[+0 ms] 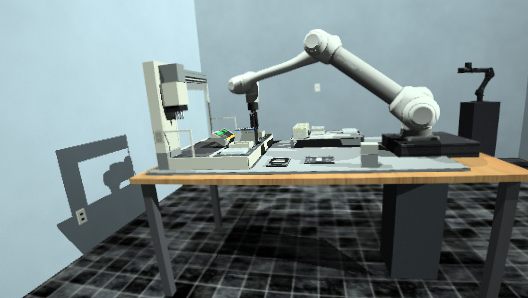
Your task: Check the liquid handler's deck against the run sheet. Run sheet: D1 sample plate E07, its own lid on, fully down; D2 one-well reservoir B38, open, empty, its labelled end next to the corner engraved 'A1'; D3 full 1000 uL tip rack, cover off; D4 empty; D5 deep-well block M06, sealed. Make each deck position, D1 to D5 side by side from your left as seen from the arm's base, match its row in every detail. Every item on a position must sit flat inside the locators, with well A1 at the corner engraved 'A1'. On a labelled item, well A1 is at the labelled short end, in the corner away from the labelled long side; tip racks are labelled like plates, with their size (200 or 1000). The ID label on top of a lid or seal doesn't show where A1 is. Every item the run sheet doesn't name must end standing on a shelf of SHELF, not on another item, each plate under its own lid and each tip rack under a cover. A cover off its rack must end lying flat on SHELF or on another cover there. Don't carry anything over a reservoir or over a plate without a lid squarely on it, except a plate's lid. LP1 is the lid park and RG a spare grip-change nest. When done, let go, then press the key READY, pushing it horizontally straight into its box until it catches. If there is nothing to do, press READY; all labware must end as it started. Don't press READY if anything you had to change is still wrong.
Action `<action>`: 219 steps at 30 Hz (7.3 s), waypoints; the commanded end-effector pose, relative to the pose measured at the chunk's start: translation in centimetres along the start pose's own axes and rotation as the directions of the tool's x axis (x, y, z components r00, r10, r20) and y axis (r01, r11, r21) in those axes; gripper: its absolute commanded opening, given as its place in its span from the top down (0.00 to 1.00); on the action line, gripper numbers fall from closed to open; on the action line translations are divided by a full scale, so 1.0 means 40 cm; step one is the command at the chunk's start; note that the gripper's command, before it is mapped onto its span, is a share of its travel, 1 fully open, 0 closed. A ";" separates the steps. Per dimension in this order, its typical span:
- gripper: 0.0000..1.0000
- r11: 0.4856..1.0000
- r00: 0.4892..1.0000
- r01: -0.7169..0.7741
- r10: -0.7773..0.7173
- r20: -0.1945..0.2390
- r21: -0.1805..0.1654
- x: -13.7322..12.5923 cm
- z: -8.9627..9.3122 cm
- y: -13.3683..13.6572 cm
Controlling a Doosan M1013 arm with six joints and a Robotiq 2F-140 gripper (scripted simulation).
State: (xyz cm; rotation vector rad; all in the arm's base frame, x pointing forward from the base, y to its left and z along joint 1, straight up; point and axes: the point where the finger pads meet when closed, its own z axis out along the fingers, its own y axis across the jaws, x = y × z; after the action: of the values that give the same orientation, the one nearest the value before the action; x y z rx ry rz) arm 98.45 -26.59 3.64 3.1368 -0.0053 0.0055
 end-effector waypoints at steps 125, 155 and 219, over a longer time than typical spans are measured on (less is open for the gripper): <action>0.90 1.000 1.000 0.000 0.000 -0.002 0.000 0.000 -0.421 0.000; 0.90 1.000 1.000 0.000 0.000 -0.002 0.000 0.000 -0.529 0.000; 0.90 1.000 1.000 0.000 0.000 -0.002 0.000 -0.424 -0.562 0.000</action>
State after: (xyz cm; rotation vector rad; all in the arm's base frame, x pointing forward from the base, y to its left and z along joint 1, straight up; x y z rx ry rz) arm 81.39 -26.41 25.91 3.1368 -0.0052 0.0054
